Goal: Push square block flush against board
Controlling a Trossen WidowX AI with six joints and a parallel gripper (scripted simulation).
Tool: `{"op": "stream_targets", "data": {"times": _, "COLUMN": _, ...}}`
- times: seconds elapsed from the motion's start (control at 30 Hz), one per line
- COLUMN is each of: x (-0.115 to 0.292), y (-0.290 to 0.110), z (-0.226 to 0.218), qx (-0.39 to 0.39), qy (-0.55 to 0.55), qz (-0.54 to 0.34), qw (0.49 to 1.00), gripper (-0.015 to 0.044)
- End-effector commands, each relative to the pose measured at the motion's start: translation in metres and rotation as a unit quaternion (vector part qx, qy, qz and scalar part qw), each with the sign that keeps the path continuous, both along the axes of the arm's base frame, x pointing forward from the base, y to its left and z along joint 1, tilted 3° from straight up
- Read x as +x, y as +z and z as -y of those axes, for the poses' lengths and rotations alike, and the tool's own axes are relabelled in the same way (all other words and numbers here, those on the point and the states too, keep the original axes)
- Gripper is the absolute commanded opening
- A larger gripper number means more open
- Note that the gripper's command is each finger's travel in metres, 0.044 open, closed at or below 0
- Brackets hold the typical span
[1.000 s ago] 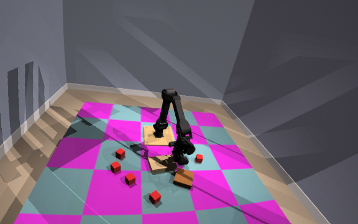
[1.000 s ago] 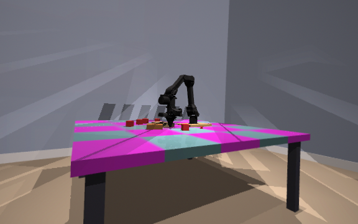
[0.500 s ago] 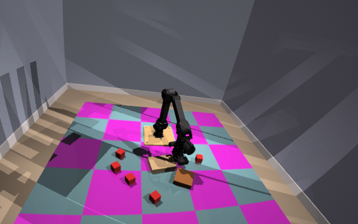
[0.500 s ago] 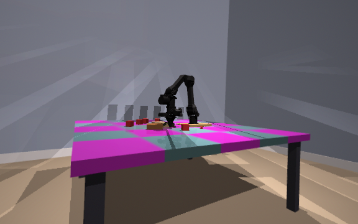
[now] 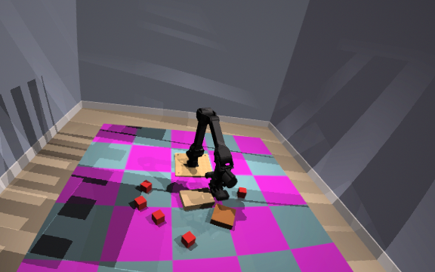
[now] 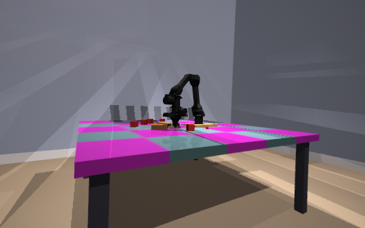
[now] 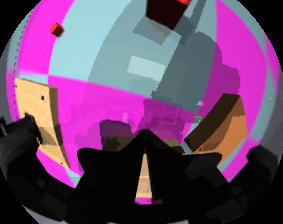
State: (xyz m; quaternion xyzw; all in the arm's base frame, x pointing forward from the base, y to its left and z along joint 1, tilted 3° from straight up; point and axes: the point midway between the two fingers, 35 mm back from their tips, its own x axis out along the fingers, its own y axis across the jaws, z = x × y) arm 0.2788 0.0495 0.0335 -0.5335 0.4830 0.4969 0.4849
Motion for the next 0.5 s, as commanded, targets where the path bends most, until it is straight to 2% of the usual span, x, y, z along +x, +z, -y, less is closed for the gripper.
{"op": "stream_targets", "data": {"times": 0.0, "x": 0.0, "y": 0.0, "z": 0.002, "qx": -0.003, "qy": 0.001, "qz": 0.0, "qw": 1.0, "gripper": 0.0}}
{"op": "stream_targets", "data": {"times": 0.47, "x": 0.0, "y": -0.001, "z": -0.018, "qx": -0.002, "qy": 0.001, "qz": 0.0, "qw": 1.0, "gripper": 0.0}}
